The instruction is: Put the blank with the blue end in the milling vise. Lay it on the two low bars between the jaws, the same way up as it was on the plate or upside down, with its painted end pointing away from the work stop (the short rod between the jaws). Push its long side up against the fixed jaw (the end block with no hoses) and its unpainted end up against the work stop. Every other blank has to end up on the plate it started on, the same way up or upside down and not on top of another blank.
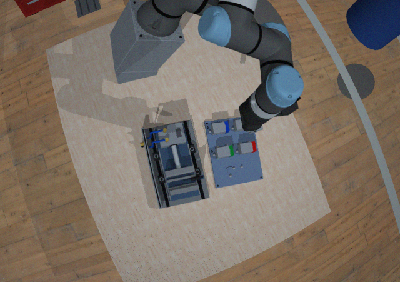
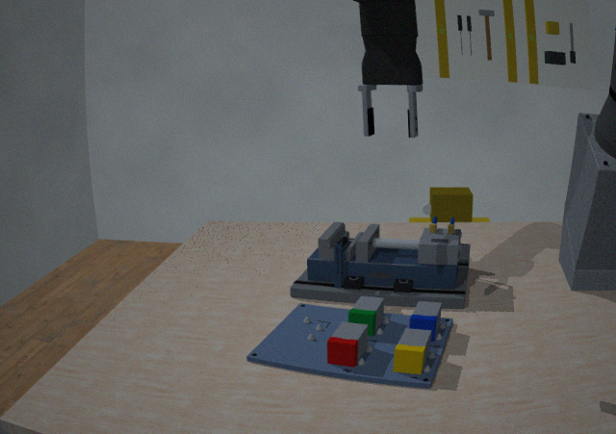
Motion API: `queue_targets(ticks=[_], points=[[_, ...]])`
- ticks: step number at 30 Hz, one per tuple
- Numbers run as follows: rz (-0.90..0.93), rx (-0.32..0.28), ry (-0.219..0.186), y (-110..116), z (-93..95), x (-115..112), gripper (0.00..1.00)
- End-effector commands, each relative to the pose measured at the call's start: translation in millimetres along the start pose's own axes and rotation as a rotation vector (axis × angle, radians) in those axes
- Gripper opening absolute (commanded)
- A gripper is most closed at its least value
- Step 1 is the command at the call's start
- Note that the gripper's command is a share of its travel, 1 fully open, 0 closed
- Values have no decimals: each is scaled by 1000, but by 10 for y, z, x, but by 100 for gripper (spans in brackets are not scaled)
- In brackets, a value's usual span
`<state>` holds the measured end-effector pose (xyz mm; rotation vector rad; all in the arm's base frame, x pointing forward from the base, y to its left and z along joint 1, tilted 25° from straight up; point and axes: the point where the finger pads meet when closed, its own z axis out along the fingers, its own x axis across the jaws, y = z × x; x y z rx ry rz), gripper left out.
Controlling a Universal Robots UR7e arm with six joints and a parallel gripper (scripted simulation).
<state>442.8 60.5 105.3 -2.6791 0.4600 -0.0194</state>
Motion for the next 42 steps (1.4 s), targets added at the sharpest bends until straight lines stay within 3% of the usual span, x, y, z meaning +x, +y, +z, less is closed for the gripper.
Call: queue_targets(ticks=[1, 42], points=[[-17, 10, 13, 12, 8, 15, 100], [-17, 10, 13, -144, -95, -3, 100]])
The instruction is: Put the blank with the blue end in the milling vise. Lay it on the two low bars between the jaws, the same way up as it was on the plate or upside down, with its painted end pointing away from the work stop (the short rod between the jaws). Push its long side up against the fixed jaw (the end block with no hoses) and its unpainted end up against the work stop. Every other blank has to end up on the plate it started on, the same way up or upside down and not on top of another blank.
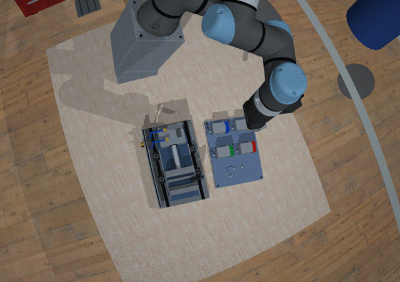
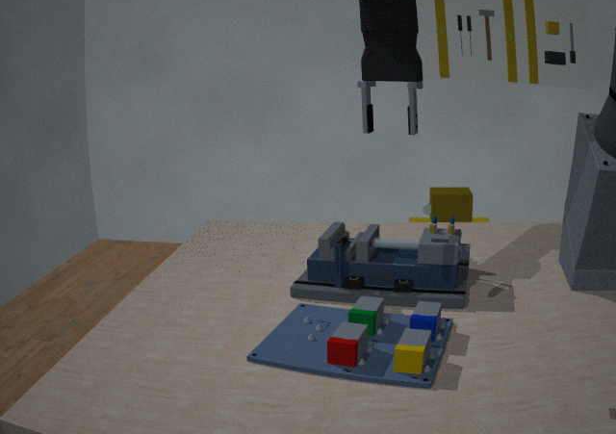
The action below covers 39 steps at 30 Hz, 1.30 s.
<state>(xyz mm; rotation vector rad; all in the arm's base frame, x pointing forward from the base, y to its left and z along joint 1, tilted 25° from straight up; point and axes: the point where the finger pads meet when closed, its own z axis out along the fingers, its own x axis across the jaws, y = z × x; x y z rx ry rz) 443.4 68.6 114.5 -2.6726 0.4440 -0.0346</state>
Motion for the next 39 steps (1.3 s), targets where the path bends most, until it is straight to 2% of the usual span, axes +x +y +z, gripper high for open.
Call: queue_targets(ticks=[1, 39], points=[[-4, -1, 6, -36, -43, 23, 100], [-4, -1, 6, -56, -59, 25, 100]])
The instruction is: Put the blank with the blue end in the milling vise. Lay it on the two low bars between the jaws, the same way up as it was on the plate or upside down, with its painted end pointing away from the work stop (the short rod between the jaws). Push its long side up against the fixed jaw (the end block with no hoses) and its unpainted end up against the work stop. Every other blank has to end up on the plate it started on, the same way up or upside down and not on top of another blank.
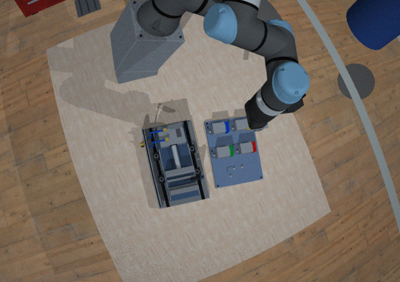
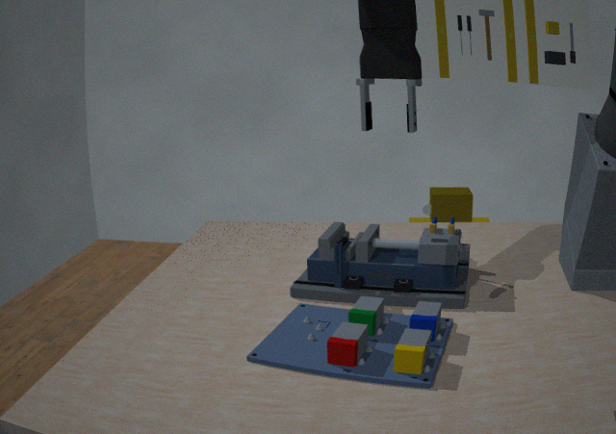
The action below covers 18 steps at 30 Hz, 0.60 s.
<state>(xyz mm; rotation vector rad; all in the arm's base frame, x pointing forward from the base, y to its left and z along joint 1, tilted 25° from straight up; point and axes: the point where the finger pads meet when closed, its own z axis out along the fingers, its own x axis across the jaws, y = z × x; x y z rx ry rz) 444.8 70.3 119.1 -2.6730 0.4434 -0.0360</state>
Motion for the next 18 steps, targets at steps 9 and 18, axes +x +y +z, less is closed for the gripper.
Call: queue_targets(ticks=[9, 18], points=[[0, 0, 2, -10, -13, 6, 100], [0, 0, 2, -12, -15, 6, 100]])
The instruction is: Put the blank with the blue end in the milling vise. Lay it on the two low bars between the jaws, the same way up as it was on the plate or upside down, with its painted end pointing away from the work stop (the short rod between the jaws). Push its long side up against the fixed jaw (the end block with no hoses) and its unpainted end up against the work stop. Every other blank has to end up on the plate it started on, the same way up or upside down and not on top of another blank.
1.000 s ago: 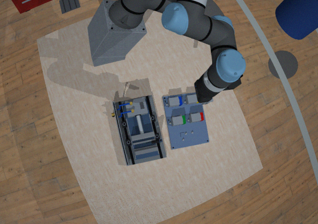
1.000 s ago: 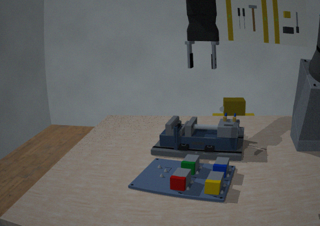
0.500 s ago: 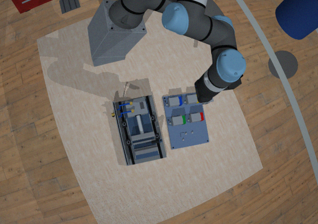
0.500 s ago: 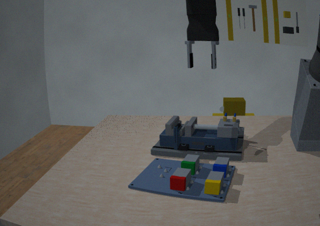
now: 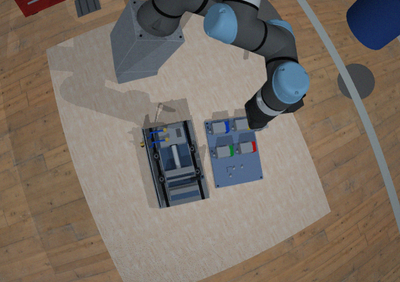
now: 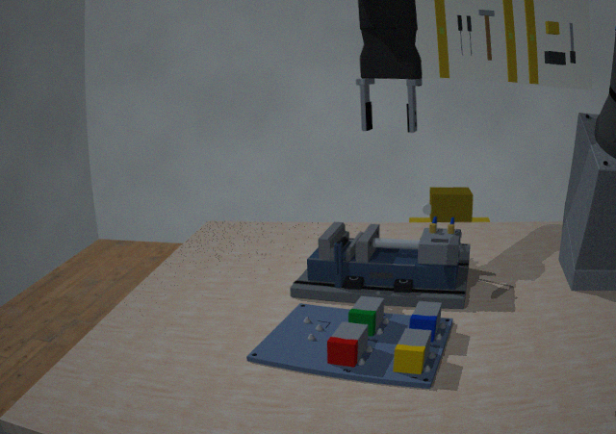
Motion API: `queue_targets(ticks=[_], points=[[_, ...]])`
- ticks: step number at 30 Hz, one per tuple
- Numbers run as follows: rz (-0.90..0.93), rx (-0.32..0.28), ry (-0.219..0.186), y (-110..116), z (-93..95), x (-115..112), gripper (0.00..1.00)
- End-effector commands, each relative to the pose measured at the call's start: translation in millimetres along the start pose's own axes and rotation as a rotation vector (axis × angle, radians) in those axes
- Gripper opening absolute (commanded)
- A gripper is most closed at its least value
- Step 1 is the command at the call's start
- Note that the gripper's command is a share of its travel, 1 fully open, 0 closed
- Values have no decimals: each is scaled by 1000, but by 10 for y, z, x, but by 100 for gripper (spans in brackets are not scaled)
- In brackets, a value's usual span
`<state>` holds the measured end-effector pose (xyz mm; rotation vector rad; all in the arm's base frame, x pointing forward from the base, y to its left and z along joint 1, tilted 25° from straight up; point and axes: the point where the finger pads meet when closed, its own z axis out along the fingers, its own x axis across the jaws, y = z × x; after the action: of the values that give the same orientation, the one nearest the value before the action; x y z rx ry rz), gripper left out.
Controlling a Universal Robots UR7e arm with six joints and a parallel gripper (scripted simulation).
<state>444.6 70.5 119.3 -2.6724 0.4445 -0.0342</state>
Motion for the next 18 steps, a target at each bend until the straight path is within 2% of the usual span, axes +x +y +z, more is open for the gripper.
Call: queue_targets(ticks=[1, 4, 9, 18], points=[[-2, 0, 3, -10, -14, 9, 100], [-2, 0, 3, -10, -14, 9, 100], [-2, 0, 3, 595, -13, -52, 100], [-2, 0, 3, 595, -13, -52, 100]])
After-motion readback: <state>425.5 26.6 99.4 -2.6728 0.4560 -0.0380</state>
